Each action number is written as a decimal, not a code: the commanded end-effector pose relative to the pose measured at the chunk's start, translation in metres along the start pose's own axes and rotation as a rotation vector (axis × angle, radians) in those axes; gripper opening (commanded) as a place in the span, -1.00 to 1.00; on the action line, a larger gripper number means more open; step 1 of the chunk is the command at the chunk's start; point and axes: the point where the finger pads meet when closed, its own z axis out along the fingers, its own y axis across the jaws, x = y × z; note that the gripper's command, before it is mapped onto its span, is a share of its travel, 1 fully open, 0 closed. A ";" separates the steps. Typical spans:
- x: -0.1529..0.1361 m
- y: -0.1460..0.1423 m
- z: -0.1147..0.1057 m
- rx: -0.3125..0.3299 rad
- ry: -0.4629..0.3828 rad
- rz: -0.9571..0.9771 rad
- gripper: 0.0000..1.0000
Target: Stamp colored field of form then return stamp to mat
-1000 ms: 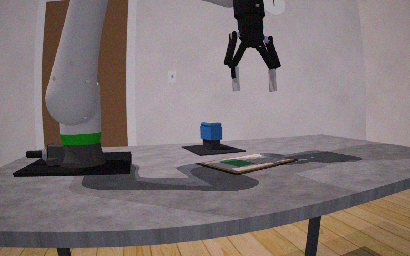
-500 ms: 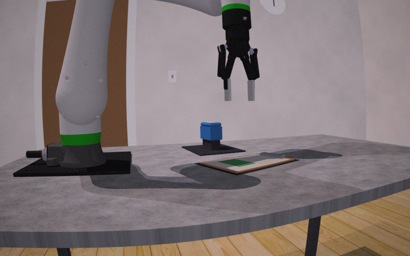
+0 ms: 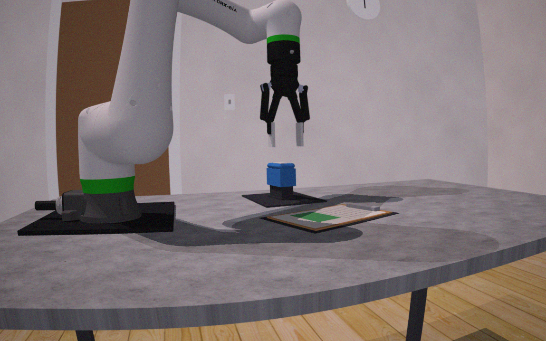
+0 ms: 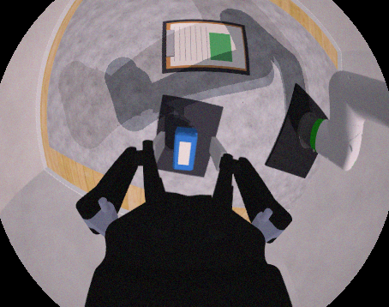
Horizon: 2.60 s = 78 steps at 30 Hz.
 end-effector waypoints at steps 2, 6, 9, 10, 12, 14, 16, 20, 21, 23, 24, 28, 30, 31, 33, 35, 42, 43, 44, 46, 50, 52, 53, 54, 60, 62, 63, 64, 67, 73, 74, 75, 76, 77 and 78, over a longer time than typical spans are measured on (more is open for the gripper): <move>-0.036 -0.003 0.006 0.002 0.005 0.003 0.05; -0.043 -0.003 0.007 0.002 0.005 0.003 0.05; -0.043 -0.003 0.007 0.002 0.005 0.003 0.05; -0.043 -0.003 0.007 0.002 0.005 0.003 0.05; -0.043 -0.003 0.007 0.002 0.005 0.003 0.05; -0.043 -0.003 0.007 0.002 0.005 0.003 0.05; -0.043 -0.003 0.007 0.002 0.005 0.003 0.05; -0.043 -0.003 0.009 0.002 0.005 0.003 0.05; -0.043 -0.003 0.010 0.002 0.005 0.003 0.05; -0.043 -0.003 0.014 0.002 0.005 0.003 0.05; -0.043 -0.003 0.016 0.002 0.005 0.003 0.05; -0.043 -0.003 0.022 0.002 0.005 0.003 0.05; -0.043 -0.003 0.030 0.002 0.005 0.003 0.05; -0.043 -0.003 0.034 0.002 0.005 0.003 0.05; -0.043 -0.003 0.043 0.002 0.005 0.003 0.05; -0.043 -0.003 0.052 0.002 0.005 0.003 0.05; -0.042 -0.003 0.085 0.002 0.005 0.003 0.05; -0.042 -0.003 0.089 0.002 0.005 0.003 0.05; -0.042 -0.003 0.089 0.002 0.005 0.003 0.05; -0.042 -0.003 0.092 0.002 0.005 0.003 0.05; -0.042 -0.003 0.103 0.002 0.005 0.003 0.05; -0.042 -0.003 0.105 0.002 0.005 0.003 0.05; -0.042 -0.003 0.106 0.002 0.005 0.003 0.05; -0.042 -0.003 0.107 0.002 0.005 0.003 0.05; -0.042 -0.003 0.107 0.002 0.005 0.003 0.05; -0.042 -0.003 0.107 0.002 0.005 0.003 0.05; -0.042 -0.003 0.107 0.002 0.005 0.003 0.05; -0.042 -0.003 0.107 0.002 0.005 0.003 0.05; -0.042 -0.003 0.107 0.002 0.005 0.003 0.05; -0.042 -0.003 0.107 0.002 0.005 0.003 -0.63; -0.042 -0.003 0.107 0.002 0.005 0.003 -0.63; -0.042 -0.003 0.107 0.002 0.005 0.003 -0.63; -0.042 -0.003 0.107 0.002 0.005 0.003 -0.63; -0.042 -0.003 0.107 0.002 0.005 0.003 -0.63; -0.042 -0.003 0.107 0.002 0.005 0.003 -0.63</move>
